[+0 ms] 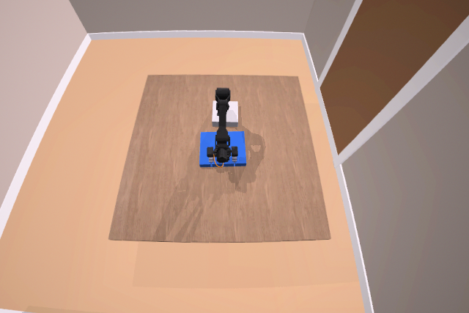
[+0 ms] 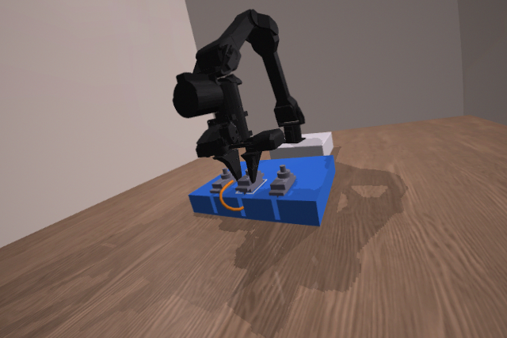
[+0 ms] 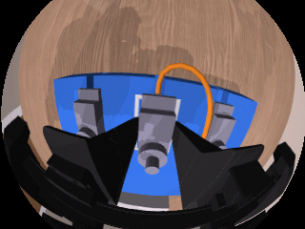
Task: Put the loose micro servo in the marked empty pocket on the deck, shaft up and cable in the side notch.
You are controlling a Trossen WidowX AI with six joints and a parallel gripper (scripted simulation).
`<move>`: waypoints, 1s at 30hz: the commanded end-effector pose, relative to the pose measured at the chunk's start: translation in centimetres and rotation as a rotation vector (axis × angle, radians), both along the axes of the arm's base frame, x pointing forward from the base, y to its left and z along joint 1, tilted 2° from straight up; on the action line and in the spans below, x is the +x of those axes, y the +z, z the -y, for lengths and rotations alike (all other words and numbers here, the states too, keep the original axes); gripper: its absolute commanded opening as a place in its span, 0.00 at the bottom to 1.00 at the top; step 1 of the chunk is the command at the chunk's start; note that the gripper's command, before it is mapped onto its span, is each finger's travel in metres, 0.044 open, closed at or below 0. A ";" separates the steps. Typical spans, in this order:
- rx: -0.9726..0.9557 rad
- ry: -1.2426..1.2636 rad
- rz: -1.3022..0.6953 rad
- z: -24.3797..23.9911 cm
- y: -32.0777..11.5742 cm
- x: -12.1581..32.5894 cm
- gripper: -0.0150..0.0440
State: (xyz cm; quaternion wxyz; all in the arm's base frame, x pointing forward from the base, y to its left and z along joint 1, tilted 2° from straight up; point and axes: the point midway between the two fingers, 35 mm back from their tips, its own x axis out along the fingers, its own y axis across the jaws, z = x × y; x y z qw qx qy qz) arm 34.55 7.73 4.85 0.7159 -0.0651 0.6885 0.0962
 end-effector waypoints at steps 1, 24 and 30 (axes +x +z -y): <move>-0.002 -0.004 0.007 0.0 -0.3 0.1 0.25; -0.002 -0.004 0.007 0.1 2.6 -0.7 0.57; 0.000 -0.002 0.006 1.0 4.9 -3.9 0.84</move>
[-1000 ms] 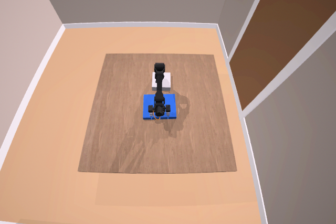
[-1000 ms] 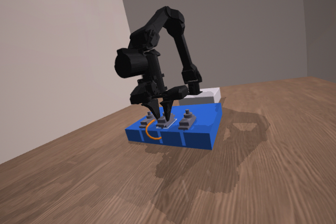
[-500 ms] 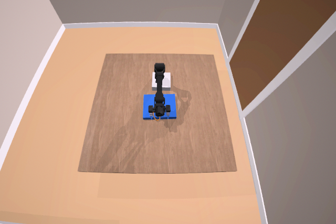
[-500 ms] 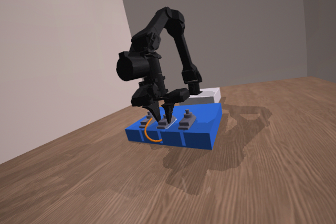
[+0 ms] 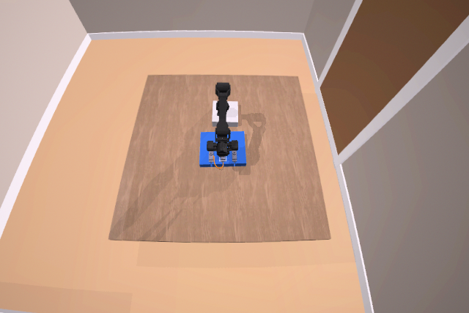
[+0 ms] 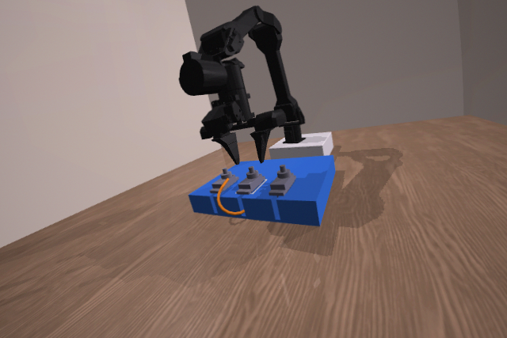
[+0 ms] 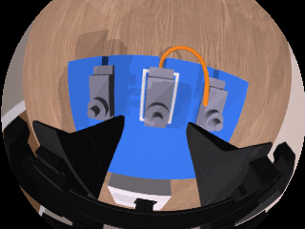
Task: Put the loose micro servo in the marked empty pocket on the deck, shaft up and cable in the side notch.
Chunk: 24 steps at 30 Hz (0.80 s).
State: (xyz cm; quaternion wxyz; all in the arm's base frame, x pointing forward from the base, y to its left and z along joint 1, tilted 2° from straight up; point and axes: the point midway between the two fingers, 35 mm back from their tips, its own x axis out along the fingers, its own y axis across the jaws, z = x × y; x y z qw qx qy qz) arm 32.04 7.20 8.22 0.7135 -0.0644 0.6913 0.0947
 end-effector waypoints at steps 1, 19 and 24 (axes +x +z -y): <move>0.001 0.001 0.013 0.7 2.2 -2.4 0.88; 0.003 -0.003 0.019 2.4 10.1 -8.6 1.00; 0.003 -0.003 0.019 2.4 10.1 -8.6 1.00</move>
